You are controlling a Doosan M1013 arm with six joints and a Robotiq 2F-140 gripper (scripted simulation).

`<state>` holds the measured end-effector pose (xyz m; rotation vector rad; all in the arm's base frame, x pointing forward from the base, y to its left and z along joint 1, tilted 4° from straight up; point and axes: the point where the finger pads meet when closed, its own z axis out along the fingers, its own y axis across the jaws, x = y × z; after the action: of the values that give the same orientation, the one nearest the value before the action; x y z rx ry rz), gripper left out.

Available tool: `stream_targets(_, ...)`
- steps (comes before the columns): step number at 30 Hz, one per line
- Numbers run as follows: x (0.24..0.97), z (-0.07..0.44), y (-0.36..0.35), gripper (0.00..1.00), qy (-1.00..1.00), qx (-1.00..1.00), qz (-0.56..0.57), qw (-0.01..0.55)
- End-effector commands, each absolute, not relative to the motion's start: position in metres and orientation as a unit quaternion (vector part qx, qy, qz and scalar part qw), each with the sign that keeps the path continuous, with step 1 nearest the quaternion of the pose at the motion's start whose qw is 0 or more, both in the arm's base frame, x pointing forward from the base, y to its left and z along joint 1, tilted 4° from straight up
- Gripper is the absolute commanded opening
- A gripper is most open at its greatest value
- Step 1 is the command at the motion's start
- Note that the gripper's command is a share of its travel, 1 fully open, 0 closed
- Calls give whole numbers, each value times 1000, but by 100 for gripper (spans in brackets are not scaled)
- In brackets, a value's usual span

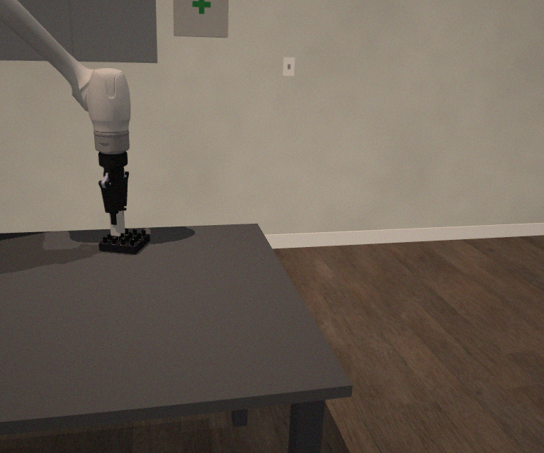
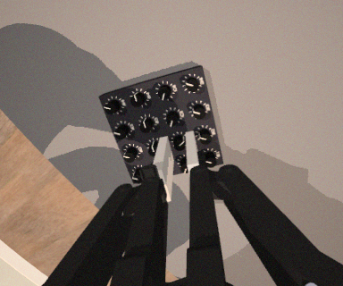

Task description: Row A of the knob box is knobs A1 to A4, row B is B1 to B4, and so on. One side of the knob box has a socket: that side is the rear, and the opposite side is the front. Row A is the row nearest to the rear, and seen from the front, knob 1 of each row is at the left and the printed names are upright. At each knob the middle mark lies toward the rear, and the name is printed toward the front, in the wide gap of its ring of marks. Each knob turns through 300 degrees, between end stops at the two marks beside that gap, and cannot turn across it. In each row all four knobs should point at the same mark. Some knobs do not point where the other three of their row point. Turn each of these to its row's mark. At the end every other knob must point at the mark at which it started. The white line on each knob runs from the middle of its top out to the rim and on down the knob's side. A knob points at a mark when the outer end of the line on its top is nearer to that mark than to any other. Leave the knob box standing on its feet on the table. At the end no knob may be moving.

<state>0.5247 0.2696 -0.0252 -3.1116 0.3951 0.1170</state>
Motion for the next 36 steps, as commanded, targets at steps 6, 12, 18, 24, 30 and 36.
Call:
stream_targets(6,524,-30,270,12,126,-991,37,2)
stream_targets(12,524,-35,270,12,126,-991,37,2)
stream_targets(18,524,-36,270,12,126,-991,37,2)
stream_targets(24,524,-36,270,12,126,-991,37,2)
stream_targets(30,524,-36,270,12,126,-991,37,2)
stream_targets(36,524,-36,270,12,126,-991,37,2)
